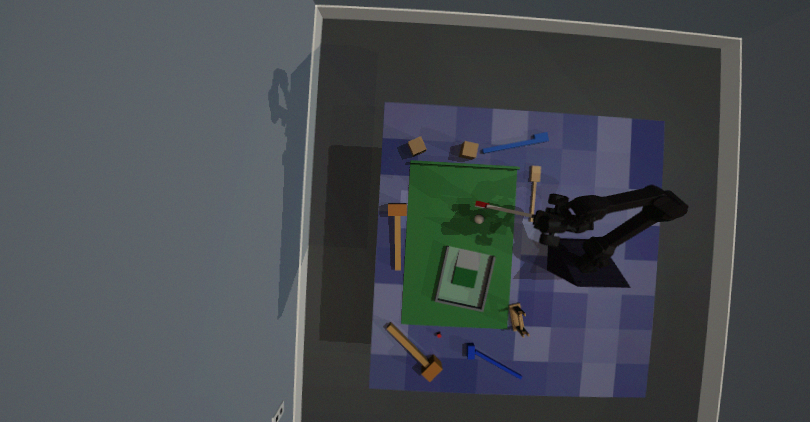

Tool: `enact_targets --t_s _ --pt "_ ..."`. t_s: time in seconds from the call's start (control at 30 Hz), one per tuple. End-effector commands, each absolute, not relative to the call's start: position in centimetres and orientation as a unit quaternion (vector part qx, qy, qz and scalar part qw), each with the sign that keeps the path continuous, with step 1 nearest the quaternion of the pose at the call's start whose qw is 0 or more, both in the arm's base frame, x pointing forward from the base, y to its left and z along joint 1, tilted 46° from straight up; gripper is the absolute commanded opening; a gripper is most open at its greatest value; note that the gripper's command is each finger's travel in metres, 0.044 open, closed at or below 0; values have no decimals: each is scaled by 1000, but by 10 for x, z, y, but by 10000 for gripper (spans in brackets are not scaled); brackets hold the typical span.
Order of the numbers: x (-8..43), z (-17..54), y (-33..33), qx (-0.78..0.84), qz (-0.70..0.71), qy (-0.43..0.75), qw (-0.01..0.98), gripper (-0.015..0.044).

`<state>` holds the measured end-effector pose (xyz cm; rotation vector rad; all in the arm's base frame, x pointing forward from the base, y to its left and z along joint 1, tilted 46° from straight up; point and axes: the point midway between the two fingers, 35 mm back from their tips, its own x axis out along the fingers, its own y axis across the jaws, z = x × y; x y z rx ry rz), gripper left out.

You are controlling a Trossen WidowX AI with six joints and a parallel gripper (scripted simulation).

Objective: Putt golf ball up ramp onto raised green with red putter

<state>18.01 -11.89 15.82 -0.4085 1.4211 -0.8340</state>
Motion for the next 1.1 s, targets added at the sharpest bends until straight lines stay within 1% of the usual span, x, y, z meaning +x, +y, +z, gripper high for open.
enact_targets --t_s 0.0,0.8,1.07 --pt "179 152 -129 -183 -371 624 663 0" --pt "175 126 -156 -184 -372 623 663 0" --pt "175 127 -155 -184 -375 625 660 0"
